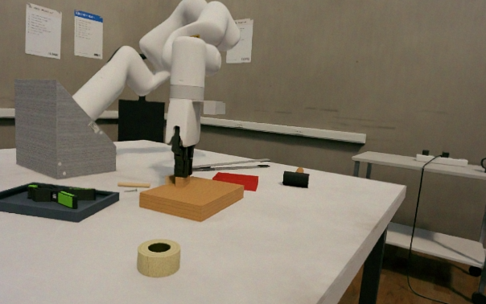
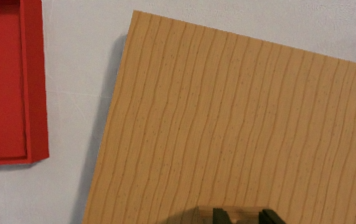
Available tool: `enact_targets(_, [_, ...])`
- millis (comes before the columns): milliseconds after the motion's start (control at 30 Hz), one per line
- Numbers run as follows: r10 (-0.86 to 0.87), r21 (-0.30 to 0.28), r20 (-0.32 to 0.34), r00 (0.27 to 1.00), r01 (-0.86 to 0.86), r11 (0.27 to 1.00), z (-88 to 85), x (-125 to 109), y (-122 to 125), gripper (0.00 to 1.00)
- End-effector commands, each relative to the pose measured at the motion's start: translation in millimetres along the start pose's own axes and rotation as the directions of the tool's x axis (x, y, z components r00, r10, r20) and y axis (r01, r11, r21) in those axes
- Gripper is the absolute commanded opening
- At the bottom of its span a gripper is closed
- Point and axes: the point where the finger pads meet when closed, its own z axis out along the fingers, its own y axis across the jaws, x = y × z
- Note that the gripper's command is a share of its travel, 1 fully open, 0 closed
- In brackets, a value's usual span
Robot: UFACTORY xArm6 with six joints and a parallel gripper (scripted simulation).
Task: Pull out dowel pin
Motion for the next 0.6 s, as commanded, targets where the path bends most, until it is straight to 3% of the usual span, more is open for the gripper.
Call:
enact_targets(0, [-0.001,-0.002,-0.002,1.0,0.001,1.0,-1.1,1.0,0.5,0.21])
enact_targets(67, [-0.001,-0.002,-0.002,1.0,0.001,1.0,-1.1,1.0,0.5,0.21])
enact_targets(100, [-0.001,-0.002,-0.002,1.0,0.001,1.0,-1.1,1.0,0.5,0.15])
enact_targets(267, [-0.001,-0.002,-0.002,1.0,0.001,1.0,-1.1,1.0,0.5,0.15])
enact_targets(300, [-0.001,-0.002,-0.002,1.0,0.001,1.0,-1.1,1.0,0.5,0.08])
enact_targets(533, [-0.001,-0.002,-0.002,1.0,0.001,1.0,-1.1,1.0,0.5,0.08])
enact_targets(567, [-0.001,-0.002,-0.002,1.0,0.001,1.0,-1.1,1.0,0.5,0.0])
